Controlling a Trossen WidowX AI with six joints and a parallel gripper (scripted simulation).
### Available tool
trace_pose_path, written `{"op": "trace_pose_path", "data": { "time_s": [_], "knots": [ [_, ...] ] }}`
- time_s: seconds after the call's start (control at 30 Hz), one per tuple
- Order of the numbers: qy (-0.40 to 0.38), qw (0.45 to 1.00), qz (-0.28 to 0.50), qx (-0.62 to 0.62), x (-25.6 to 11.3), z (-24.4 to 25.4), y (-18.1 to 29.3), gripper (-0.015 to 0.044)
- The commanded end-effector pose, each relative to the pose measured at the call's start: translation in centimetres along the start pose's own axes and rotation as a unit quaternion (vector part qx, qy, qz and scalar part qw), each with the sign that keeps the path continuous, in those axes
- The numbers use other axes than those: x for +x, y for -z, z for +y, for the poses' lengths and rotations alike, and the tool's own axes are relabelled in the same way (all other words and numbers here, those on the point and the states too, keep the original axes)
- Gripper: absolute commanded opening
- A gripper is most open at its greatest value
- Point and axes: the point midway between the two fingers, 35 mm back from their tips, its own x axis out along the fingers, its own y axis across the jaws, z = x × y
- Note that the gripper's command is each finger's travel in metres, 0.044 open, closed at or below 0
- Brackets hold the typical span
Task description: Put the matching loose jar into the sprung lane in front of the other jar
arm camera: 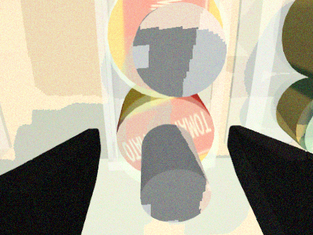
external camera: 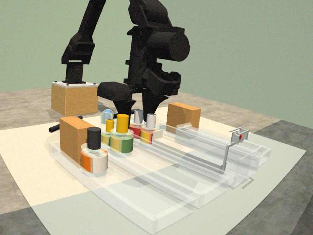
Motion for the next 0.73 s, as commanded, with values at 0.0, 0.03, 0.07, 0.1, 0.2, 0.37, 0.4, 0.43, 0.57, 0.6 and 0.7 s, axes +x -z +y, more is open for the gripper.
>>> {"op": "trace_pose_path", "data": {
  "time_s": [0.0,0.03,0.07,0.1,0.2,0.37,0.4,0.43,0.57,0.6,0.7],
  "knots": [
    [0.0,1.0,-0.005,0.0,-1.5,0.0,-0.2,0.0284],
    [0.0,1.0,-0.005,0.0,-1.7,0.0,-0.2,0.0284],
    [0.0,1.0,-0.005,0.0,-1.8,0.0,-0.2,0.0284],
    [0.0,1.0,-0.005,0.0,-1.8,0.0,-0.2,0.0284],
    [0.0,1.0,-0.005,0.0,-1.8,0.0,-0.2,0.0284],
    [0.0,1.0,-0.005,0.0,-1.8,0.0,0.1,0.0284],
    [0.0,1.0,-0.005,0.0,-1.8,0.0,0.3,0.0284],
    [0.0,1.0,-0.005,0.0,-1.9,0.0,0.6,0.0284],
    [0.0,1.0,-0.004,0.0,-1.9,0.0,1.8,0.0284],
    [0.0,1.0,-0.004,0.0,-1.9,0.0,2.1,0.0284],
    [0.0,1.0,-0.004,0.0,-1.9,0.0,3.1,0.0284]
  ]
}}
